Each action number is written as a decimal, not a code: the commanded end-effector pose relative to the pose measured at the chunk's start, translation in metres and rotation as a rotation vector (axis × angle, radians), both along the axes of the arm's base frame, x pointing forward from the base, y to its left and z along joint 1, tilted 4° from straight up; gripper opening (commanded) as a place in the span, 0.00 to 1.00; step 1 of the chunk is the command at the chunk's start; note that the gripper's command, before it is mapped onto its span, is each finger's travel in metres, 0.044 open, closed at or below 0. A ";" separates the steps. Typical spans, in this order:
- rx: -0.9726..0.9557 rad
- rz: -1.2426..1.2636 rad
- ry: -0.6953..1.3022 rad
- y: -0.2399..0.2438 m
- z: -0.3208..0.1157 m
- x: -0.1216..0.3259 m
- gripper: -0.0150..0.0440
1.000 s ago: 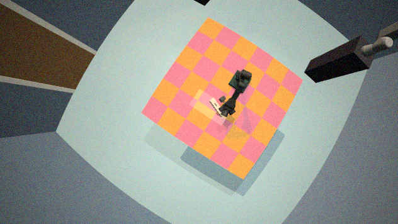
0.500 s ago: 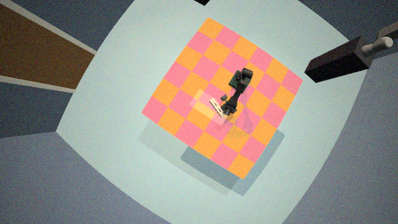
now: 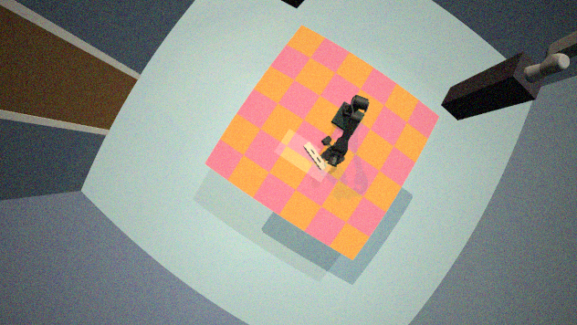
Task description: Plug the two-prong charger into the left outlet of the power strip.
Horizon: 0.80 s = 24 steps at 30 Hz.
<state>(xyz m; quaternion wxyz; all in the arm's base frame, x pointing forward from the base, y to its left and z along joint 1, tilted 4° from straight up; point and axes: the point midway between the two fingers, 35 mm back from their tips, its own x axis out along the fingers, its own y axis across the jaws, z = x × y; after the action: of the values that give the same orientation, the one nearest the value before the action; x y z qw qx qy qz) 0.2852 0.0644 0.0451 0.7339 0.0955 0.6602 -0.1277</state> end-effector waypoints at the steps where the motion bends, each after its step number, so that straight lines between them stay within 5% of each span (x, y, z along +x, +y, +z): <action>1: -0.094 -0.036 -0.230 0.000 0.033 0.005 1.00; 6: -0.157 -0.112 -0.485 -0.003 0.070 0.006 1.00; 24: -0.157 -0.112 -0.485 -0.003 0.070 0.006 1.00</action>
<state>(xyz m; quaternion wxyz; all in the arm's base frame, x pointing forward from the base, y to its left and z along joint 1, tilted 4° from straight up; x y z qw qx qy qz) 0.2929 0.0629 0.1159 0.8676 0.1016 0.4482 -0.1900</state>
